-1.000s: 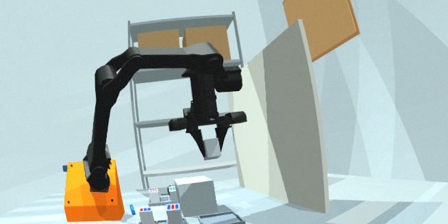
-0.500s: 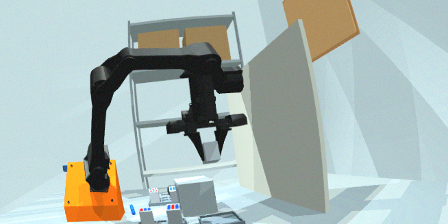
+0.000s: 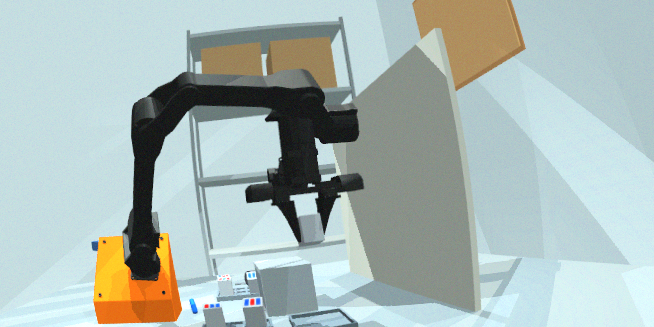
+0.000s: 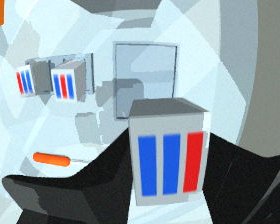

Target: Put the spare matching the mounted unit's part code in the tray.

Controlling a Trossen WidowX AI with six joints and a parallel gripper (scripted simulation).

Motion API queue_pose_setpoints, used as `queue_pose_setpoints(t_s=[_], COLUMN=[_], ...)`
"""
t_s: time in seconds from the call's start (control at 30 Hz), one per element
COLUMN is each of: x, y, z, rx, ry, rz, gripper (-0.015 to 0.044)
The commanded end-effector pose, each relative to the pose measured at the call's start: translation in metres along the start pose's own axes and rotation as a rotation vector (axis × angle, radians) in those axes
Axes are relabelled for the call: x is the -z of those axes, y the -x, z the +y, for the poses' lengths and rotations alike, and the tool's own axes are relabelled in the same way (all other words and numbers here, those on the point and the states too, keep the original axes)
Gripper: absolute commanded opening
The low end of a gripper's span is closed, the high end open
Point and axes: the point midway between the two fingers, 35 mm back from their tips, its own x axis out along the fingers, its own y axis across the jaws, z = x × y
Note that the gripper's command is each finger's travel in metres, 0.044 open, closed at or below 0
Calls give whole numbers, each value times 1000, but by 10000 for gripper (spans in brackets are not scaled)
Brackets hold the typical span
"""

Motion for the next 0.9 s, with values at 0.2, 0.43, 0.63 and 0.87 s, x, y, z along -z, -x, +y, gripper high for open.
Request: queue_pose_setpoints(t_s=[0.2, 0.43, 0.63, 0.87], x=[0, 0, 0, 0], y=[-8, -14, -19, -25], z=[-2, -3, -3, -4], rx=[2, 2, 2, 2], ry=[3, 3, 2, 2], rz=[3, 2, 1, 0], gripper=[0, 0, 0, 0])
